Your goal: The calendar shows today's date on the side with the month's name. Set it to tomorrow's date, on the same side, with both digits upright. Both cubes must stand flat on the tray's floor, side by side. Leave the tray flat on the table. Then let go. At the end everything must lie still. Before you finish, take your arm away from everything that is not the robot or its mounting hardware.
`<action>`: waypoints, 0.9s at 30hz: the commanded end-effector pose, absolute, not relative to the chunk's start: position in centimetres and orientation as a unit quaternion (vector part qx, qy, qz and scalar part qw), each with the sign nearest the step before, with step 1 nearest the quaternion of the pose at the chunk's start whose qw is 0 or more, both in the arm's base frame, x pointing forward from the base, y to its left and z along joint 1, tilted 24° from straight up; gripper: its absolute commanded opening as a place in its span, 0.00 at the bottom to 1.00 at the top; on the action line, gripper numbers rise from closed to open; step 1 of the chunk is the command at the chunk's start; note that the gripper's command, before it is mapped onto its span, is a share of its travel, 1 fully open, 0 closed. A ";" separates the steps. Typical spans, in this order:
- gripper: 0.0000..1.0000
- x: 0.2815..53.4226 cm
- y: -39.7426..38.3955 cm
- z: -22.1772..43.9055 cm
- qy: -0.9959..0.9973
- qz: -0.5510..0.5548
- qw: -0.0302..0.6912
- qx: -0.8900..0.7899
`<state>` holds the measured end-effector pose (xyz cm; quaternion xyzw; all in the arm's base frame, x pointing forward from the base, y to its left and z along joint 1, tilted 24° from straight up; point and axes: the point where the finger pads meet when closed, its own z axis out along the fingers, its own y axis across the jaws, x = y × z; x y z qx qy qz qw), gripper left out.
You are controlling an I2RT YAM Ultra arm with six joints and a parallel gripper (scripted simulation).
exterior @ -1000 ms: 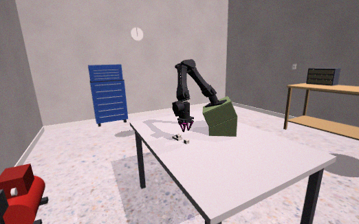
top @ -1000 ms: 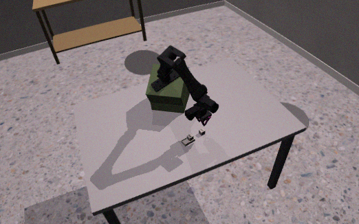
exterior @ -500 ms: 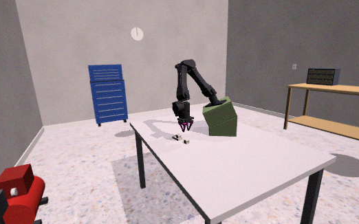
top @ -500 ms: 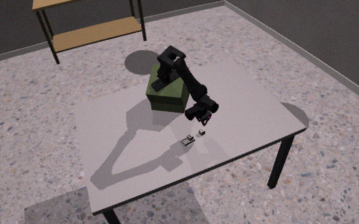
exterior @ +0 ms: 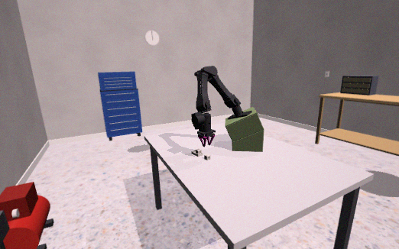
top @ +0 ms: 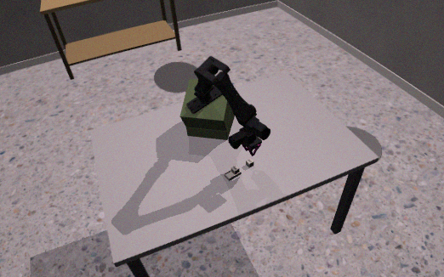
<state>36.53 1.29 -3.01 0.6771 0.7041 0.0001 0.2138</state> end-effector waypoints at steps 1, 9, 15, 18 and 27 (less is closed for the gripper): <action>0.45 36.5 1.3 -3.0 0.704 0.001 0.214 0.677; 0.45 36.6 1.2 -3.4 0.704 0.000 0.214 0.677; 0.45 36.7 1.1 -3.8 0.704 0.000 0.214 0.677; 0.45 36.9 1.0 -4.2 0.704 0.000 0.214 0.677; 0.45 37.3 0.6 -5.5 0.704 0.000 0.214 0.677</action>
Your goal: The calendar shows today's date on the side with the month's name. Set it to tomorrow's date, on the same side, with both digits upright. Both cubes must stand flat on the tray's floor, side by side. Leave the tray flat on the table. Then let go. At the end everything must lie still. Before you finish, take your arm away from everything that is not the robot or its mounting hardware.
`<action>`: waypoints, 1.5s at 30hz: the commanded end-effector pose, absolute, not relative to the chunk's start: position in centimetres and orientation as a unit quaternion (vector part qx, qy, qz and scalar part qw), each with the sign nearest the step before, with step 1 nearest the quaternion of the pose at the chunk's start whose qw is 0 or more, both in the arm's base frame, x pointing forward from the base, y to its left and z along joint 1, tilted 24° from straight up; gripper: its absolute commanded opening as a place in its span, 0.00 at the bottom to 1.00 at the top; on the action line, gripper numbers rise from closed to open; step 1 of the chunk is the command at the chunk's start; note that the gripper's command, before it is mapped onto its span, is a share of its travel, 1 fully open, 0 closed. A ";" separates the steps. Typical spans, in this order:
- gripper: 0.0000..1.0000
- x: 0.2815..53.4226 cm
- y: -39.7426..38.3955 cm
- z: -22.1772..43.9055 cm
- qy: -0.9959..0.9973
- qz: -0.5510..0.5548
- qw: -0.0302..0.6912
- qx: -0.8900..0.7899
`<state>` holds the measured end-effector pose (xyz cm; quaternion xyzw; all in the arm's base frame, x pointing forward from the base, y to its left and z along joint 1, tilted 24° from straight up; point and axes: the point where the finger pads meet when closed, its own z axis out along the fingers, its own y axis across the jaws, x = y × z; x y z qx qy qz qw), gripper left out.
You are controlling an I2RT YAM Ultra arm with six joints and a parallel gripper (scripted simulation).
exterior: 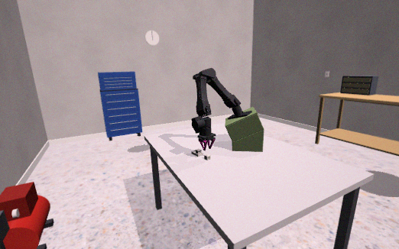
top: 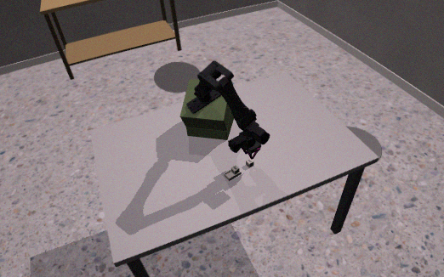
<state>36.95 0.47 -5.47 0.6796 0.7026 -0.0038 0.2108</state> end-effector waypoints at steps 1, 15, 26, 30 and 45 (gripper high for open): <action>0.45 37.3 0.6 -5.5 0.704 0.000 0.214 0.677; 0.45 37.8 0.1 -7.1 0.704 0.000 0.215 0.677; 0.45 38.0 0.0 -7.6 0.704 0.000 0.215 0.677; 0.45 38.0 0.0 -7.7 0.704 0.000 0.215 0.677; 0.45 38.0 0.0 -7.7 0.704 0.000 0.215 0.677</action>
